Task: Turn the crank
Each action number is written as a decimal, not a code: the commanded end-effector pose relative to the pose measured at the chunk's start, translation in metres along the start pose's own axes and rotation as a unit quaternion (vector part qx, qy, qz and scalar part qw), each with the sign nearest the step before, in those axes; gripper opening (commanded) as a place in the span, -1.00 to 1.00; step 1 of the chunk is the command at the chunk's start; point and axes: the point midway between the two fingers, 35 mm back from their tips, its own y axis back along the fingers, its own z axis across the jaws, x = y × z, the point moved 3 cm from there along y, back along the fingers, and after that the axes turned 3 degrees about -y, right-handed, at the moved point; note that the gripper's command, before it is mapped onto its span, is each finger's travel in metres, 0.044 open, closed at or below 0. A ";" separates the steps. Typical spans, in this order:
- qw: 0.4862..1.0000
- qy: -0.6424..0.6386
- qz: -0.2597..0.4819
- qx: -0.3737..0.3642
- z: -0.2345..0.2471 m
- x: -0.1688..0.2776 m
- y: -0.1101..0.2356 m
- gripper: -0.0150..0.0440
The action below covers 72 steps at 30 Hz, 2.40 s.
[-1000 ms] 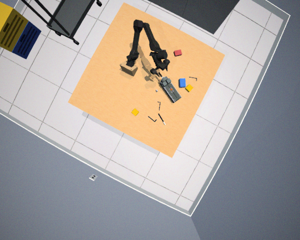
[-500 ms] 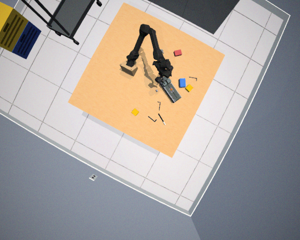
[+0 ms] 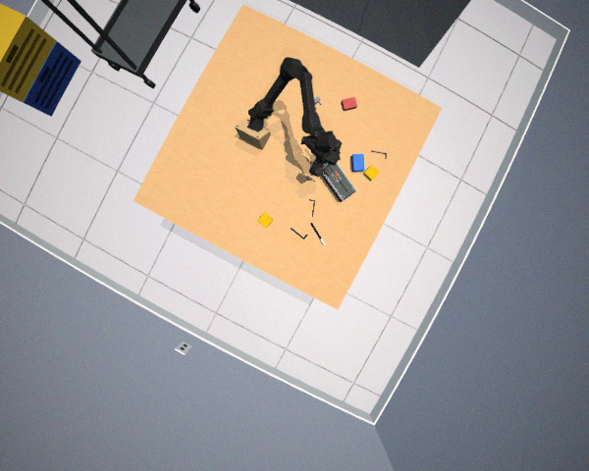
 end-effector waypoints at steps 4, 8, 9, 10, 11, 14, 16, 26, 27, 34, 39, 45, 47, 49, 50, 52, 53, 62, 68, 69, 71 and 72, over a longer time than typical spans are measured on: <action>1.000 -0.008 0.012 0.000 -0.005 0.037 -0.033 1.00; 1.000 -0.008 0.012 0.000 -0.005 0.037 -0.033 1.00; 1.000 -0.008 0.012 0.000 -0.005 0.037 -0.033 1.00; 1.000 -0.008 0.012 0.000 -0.005 0.037 -0.033 1.00; 1.000 -0.008 0.012 0.000 -0.005 0.037 -0.033 1.00; 1.000 -0.008 0.012 0.000 -0.005 0.037 -0.033 1.00; 1.000 -0.008 0.012 0.000 -0.005 0.037 -0.033 1.00; 1.000 -0.007 0.012 0.000 -0.005 0.029 -0.026 1.00; 1.000 -0.007 0.012 0.000 -0.004 0.023 -0.021 1.00; 1.000 -0.005 0.011 -0.001 0.000 -0.005 0.008 1.00; 1.000 -0.018 0.011 0.016 0.012 0.004 0.018 1.00; 0.998 -0.039 0.008 0.046 0.029 0.020 0.037 1.00; 0.997 -0.046 0.007 0.056 0.034 0.027 0.043 1.00; 0.996 -0.053 0.006 0.066 0.039 0.033 0.049 1.00; 0.996 -0.056 0.005 0.071 0.041 0.036 0.052 1.00; 0.995 -0.063 0.004 0.081 0.045 0.043 0.058 1.00; 0.994 -0.066 0.003 0.085 0.047 0.047 0.061 1.00; 0.987 -0.096 -0.006 0.129 0.060 0.081 0.087 1.00; 0.986 -0.100 -0.008 0.136 0.061 0.089 0.089 1.00; 0.986 -0.100 -0.008 0.136 0.061 0.091 0.086 1.00; 0.986 -0.100 -0.007 0.136 0.060 0.097 0.080 1.00; 0.986 -0.100 -0.007 0.136 0.060 0.100 0.077 1.00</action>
